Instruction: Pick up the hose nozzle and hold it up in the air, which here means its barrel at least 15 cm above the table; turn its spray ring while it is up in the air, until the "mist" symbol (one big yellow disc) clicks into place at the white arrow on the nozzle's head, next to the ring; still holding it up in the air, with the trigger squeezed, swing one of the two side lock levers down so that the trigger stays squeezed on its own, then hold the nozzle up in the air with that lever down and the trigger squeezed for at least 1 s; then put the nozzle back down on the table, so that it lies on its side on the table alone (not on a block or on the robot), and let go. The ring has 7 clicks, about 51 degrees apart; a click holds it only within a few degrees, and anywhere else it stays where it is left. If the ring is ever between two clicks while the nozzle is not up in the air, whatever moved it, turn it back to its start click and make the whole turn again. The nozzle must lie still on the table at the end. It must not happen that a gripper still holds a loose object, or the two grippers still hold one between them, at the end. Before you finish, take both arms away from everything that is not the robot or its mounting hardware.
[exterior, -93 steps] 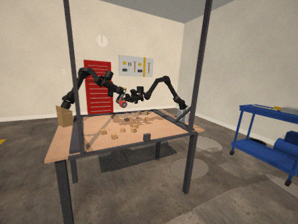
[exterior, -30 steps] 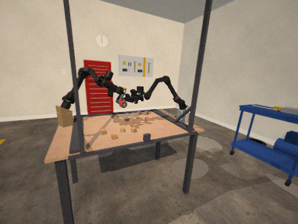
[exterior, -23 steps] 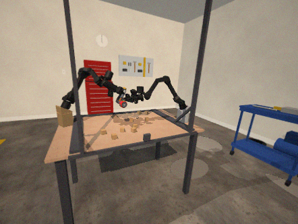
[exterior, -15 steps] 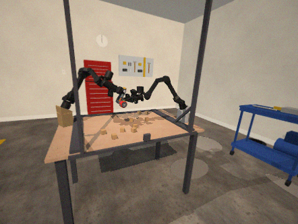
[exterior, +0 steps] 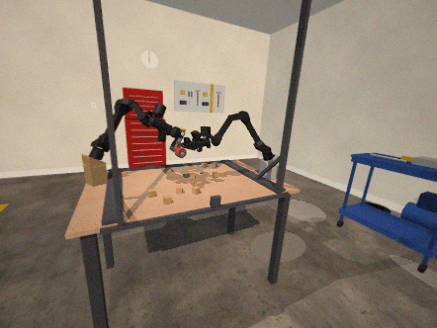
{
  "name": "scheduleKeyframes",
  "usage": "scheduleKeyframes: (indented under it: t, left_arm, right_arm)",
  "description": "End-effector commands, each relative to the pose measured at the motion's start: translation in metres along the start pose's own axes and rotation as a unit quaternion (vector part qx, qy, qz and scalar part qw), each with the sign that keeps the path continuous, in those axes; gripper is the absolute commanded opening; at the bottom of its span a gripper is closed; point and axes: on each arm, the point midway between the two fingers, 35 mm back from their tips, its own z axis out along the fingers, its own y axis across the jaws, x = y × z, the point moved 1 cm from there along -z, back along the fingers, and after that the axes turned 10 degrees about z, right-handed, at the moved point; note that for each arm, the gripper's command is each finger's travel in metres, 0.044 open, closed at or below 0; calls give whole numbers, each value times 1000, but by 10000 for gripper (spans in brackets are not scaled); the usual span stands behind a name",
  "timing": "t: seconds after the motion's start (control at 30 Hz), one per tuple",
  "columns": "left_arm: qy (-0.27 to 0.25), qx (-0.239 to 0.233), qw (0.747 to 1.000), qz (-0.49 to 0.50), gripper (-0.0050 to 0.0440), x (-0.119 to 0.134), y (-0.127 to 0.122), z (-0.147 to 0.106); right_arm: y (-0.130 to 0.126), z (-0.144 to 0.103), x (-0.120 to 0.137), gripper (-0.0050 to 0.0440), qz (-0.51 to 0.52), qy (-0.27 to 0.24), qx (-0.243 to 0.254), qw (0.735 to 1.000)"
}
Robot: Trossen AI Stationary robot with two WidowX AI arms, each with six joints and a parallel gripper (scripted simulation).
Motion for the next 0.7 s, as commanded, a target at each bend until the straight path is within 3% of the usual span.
scheduleKeyframes:
  t: [0.0, 0.4, 0.67]
  left_arm:
    - [16, -25, 999, -19, 165, 13, 5, -7]
    - [16, -25, 999, -19, 165, 13, 5, -7]
    - [16, -25, 999, -19, 165, 13, 5, -7]
  right_arm:
    - [-16, -4, -19, 172, -15, -18, 26, 999]
    - [-6, -5, -21, 172, -13, -20, 10, 1000]
    - [-5, -26, -20, 172, -13, -19, 10, 1000]
